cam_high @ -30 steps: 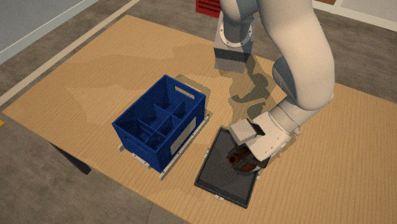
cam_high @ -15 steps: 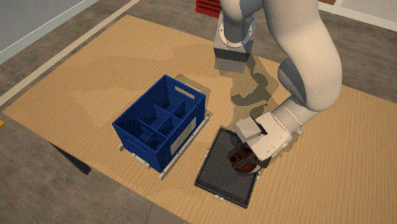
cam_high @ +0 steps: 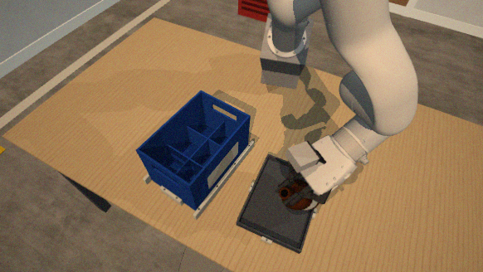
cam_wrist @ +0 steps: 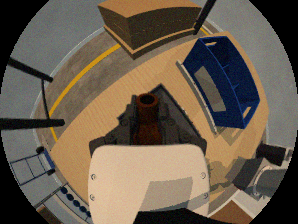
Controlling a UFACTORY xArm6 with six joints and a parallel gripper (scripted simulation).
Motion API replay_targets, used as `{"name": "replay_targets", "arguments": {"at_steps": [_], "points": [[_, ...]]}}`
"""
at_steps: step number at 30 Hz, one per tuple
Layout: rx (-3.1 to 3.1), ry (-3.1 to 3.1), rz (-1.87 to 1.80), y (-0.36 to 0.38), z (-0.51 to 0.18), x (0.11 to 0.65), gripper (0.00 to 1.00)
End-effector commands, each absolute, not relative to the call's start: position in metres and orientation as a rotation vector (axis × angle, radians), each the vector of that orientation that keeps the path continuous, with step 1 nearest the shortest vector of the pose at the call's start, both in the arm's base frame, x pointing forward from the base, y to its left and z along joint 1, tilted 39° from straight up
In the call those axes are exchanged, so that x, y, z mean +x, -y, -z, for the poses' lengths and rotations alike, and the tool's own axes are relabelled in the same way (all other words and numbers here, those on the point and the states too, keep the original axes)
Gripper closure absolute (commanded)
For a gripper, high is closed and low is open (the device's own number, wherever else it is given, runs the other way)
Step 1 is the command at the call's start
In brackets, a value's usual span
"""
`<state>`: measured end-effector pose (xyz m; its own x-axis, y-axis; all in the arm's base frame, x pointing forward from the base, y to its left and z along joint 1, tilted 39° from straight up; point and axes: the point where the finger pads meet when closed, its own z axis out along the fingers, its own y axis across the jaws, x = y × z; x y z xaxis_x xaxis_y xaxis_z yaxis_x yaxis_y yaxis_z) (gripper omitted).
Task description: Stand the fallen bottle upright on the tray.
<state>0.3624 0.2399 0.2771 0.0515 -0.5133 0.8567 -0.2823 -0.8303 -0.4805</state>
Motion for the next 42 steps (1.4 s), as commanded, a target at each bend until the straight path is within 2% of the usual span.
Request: {"name": "replay_targets", "arguments": {"at_steps": [1, 42], "points": [[-2.134, -0.822, 1.873, -0.2404, -0.2781, 0.3624, 1.00], [-2.016, -0.854, 2.051, -0.2405, -0.2772, 0.3619, 1.00]]}}
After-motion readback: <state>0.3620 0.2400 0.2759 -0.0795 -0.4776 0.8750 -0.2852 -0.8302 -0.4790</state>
